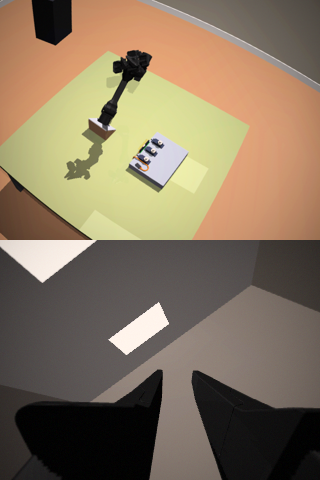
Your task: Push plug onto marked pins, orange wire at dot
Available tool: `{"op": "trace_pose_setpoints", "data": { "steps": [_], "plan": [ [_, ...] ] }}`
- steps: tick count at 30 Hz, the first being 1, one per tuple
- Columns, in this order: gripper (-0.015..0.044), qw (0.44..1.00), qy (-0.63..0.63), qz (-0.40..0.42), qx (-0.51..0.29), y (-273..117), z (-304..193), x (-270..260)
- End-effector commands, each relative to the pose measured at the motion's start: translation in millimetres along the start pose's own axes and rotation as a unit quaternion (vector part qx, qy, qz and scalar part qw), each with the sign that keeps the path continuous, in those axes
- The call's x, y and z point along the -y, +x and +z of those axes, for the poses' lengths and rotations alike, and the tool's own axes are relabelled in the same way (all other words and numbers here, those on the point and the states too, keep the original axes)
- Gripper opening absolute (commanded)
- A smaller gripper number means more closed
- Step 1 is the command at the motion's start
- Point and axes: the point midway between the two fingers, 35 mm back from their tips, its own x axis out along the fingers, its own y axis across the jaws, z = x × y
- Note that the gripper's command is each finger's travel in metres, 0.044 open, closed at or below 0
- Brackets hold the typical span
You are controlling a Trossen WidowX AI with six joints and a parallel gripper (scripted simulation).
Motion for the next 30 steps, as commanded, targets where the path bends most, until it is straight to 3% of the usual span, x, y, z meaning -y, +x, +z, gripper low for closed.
{"op": "trace_pose_setpoints", "data": {
  "steps": [1, 15, 30],
  "plan": [
    [0.0115, 0.998, -0.015, 0.047, -0.038, -25.1, -16.3, -22.2],
    [0.0115, 0.958, -0.063, 0.231, -0.161, -136.3, -67.1, -87.4],
    [0.0115, 0.855, -0.099, 0.441, -0.256, -279.6, -93.9, -117.8]
  ]
}}
